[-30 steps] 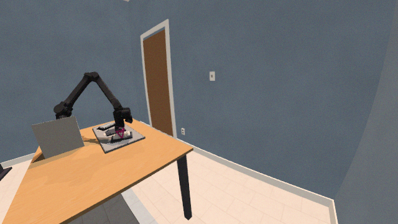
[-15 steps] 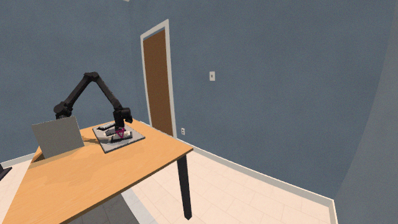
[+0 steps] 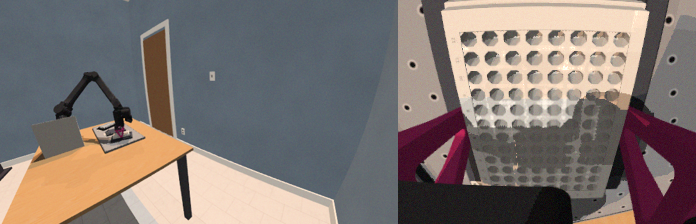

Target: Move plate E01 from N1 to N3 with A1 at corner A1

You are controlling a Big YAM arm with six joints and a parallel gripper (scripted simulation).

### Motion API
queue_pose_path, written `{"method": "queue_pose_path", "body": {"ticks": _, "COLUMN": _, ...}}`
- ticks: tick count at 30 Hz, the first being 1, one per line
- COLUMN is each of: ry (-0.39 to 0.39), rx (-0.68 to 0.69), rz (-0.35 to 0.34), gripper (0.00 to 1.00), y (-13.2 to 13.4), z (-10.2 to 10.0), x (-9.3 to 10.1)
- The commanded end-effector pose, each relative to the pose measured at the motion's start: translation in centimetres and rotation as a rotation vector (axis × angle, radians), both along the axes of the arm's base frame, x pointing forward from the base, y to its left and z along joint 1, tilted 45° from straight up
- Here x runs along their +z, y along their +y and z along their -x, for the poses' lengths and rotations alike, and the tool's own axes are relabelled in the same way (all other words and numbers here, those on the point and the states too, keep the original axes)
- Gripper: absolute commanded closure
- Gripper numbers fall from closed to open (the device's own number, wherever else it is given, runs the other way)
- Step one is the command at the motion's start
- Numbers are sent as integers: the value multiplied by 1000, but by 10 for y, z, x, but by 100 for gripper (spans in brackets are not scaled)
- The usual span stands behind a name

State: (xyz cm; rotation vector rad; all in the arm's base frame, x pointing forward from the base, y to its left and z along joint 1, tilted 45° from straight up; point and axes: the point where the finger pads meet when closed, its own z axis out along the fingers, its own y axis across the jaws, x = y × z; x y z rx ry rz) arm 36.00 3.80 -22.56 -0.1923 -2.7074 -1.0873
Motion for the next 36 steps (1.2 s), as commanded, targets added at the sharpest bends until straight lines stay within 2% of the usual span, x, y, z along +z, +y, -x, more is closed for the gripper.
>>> {"method": "queue_pose_path", "body": {"ticks": 1, "ry": -42, "rx": -29, "rz": 8, "gripper": 100, "y": -23, "z": -19, "x": 18}}
{"method": "queue_pose_path", "body": {"ticks": 8, "ry": -60, "rx": -29, "rz": 12, "gripper": 100, "y": -32, "z": -30, "x": 25}}
{"method": "queue_pose_path", "body": {"ticks": 36, "ry": -64, "rx": -29, "rz": 17, "gripper": 100, "y": -64, "z": -36, "x": 56}}
